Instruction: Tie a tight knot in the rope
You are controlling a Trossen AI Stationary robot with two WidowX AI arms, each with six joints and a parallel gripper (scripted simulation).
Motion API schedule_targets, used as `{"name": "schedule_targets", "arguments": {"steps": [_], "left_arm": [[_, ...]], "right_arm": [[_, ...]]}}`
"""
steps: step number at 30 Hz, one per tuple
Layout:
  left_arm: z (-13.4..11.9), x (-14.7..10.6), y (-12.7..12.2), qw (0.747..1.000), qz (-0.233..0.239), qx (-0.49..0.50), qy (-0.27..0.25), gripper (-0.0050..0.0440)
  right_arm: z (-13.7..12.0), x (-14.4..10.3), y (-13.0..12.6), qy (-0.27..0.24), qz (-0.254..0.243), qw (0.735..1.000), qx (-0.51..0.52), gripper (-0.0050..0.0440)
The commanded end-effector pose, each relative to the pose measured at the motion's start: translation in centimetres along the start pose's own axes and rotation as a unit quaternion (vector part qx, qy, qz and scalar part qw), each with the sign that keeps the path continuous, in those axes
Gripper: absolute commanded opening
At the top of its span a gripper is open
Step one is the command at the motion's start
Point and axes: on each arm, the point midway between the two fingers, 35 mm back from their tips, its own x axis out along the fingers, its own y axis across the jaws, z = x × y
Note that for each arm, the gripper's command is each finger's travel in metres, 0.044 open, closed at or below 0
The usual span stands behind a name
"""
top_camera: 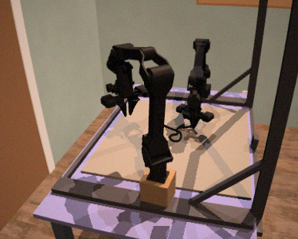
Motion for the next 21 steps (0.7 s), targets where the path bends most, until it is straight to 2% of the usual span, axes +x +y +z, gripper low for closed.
{"name": "schedule_targets", "arguments": {"steps": [1, 6, 18, 21], "left_arm": [[0.04, -0.46, -0.03, 1.0, -0.002, 0.002, -0.009, 0.0085], [0.04, -0.46, -0.03, 1.0, -0.002, 0.002, -0.009, 0.0085], [0.04, -0.46, -0.03, 1.0, -0.002, 0.002, -0.009, 0.0085], [0.04, -0.46, -0.03, 1.0, -0.002, 0.002, -0.009, 0.0085]], "right_arm": [[0.97, -0.52, 0.42, -0.008, 0.004, 0.994, -0.109, 0.002], [1.25, -0.53, 0.51, -0.008, 0.004, 0.985, -0.17, 0.002], [1.25, -0.53, 0.51, -0.008, 0.004, 0.986, -0.166, 0.002], [1.24, -0.52, 0.52, -0.008, 0.004, 0.994, -0.113, 0.002]]}}
